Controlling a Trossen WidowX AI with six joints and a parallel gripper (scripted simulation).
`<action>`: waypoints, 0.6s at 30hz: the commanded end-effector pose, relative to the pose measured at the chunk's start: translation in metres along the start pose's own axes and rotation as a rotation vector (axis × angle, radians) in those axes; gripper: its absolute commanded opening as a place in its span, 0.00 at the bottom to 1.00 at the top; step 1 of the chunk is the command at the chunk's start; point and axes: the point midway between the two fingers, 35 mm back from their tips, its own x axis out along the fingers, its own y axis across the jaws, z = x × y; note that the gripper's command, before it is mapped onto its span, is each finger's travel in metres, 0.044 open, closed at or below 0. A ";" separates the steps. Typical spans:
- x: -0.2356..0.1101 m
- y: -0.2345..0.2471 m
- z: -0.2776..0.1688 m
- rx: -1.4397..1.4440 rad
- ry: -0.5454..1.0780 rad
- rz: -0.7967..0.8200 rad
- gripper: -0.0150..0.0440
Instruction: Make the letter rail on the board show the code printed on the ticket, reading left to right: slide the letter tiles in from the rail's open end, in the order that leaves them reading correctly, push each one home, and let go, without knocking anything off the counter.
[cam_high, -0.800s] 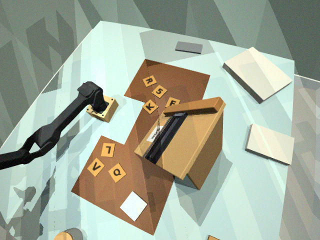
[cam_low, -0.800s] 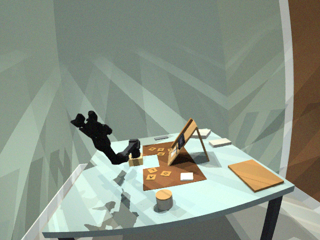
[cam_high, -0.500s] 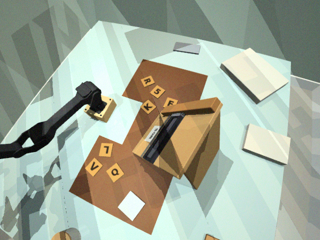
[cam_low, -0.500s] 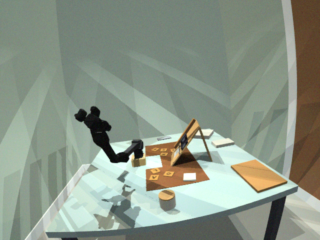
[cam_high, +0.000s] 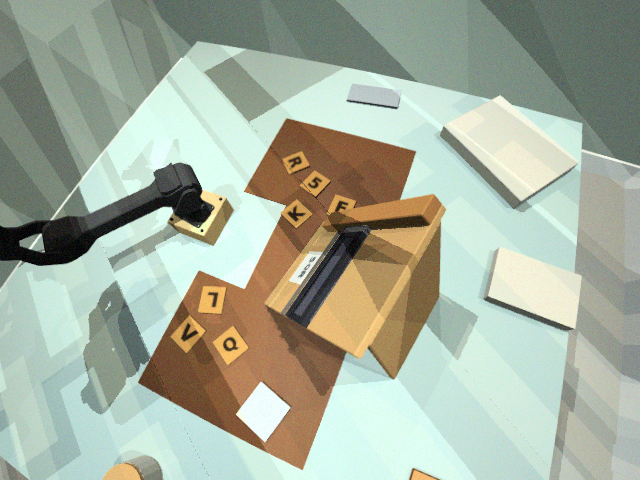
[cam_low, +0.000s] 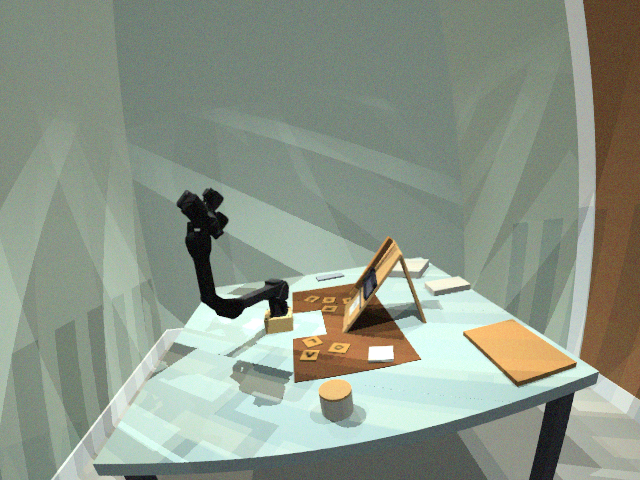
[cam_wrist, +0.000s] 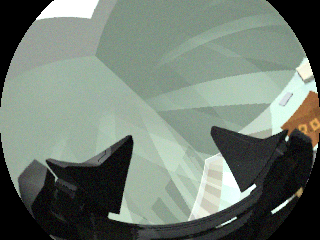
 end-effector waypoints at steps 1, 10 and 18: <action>0.031 -0.057 0.037 -0.040 -0.126 -0.167 1.00; 0.050 -0.169 0.097 -0.183 -0.344 -0.525 1.00; 0.014 -0.281 0.140 -0.311 -0.487 -0.942 1.00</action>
